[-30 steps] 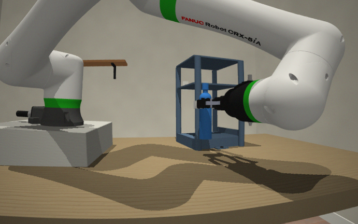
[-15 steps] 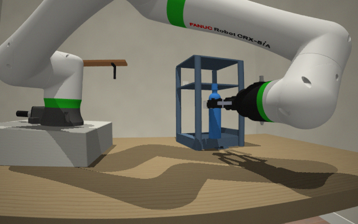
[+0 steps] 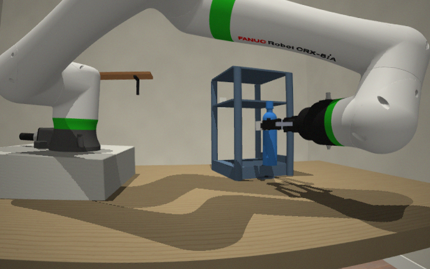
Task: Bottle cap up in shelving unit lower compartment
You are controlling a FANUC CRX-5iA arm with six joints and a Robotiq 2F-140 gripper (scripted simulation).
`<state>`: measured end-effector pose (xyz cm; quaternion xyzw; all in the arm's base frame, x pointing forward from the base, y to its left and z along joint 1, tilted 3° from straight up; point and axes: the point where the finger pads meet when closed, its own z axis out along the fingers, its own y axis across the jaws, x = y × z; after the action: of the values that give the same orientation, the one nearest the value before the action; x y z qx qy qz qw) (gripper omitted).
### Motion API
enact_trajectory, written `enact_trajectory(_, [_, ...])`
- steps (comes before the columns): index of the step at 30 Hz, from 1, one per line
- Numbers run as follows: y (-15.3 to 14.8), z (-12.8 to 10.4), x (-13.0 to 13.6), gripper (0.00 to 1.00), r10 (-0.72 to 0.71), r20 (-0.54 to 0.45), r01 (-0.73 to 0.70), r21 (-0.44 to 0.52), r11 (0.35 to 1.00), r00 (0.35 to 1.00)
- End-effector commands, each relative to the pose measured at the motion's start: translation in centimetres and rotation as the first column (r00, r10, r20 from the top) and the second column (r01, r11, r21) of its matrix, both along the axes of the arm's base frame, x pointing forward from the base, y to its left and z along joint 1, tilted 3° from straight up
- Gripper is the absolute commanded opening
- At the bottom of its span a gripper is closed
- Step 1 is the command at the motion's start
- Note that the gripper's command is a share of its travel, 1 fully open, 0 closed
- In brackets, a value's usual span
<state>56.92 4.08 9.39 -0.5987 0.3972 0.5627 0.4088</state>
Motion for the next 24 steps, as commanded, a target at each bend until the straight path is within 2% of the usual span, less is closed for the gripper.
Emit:
enact_trajectory(1, [0.2,0.0,0.7,0.0,0.0,0.0,0.0,0.0,1.0,1.0])
enact_trajectory(24, [1.3,0.2,3.5,0.0,0.0,0.0,0.0,0.0,1.0,1.0])
